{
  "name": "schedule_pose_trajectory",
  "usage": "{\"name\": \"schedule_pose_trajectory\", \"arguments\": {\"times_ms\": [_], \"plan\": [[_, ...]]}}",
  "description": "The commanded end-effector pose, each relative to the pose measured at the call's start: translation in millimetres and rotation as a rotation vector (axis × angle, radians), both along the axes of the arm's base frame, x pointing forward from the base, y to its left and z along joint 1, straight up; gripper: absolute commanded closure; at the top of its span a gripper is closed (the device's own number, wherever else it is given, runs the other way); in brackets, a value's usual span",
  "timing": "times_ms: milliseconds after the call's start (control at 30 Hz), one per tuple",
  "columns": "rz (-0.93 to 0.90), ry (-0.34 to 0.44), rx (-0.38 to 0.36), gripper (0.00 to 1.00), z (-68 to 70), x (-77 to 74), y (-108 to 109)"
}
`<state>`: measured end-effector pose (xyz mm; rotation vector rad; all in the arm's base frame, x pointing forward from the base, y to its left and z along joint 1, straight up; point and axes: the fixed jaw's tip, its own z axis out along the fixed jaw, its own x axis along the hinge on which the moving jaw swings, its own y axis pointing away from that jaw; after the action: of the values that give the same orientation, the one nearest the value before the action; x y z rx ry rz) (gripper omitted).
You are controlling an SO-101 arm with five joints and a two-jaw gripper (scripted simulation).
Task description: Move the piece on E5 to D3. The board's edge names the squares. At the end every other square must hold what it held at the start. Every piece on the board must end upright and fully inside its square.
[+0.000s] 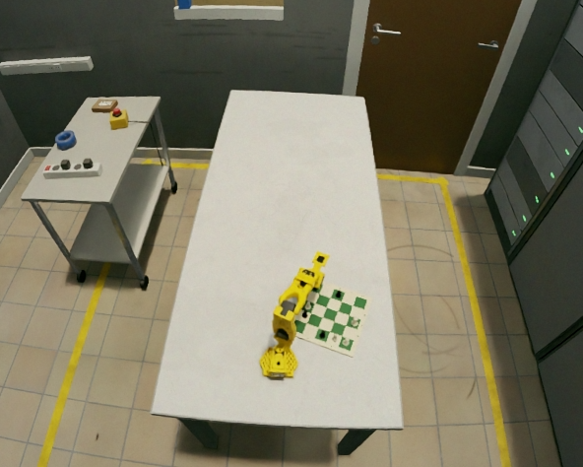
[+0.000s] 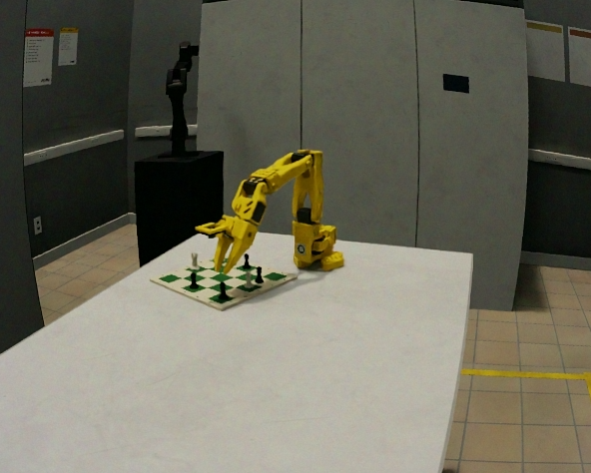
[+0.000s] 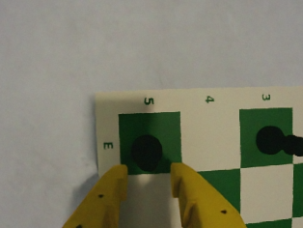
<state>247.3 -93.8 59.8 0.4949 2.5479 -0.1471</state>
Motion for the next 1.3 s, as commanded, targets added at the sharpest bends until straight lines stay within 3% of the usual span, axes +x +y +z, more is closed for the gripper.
{"name": "schedule_pose_trajectory", "arguments": {"times_ms": [0, 867, 1267], "plan": [[0.005, 0.0, 0.005, 0.91, -2.5, -1.0, 4], [0.005, 0.001, 0.005, 0.91, -35.3, -0.4, 3], [0.005, 0.001, 0.005, 0.91, -40.5, -0.4, 3]]}}
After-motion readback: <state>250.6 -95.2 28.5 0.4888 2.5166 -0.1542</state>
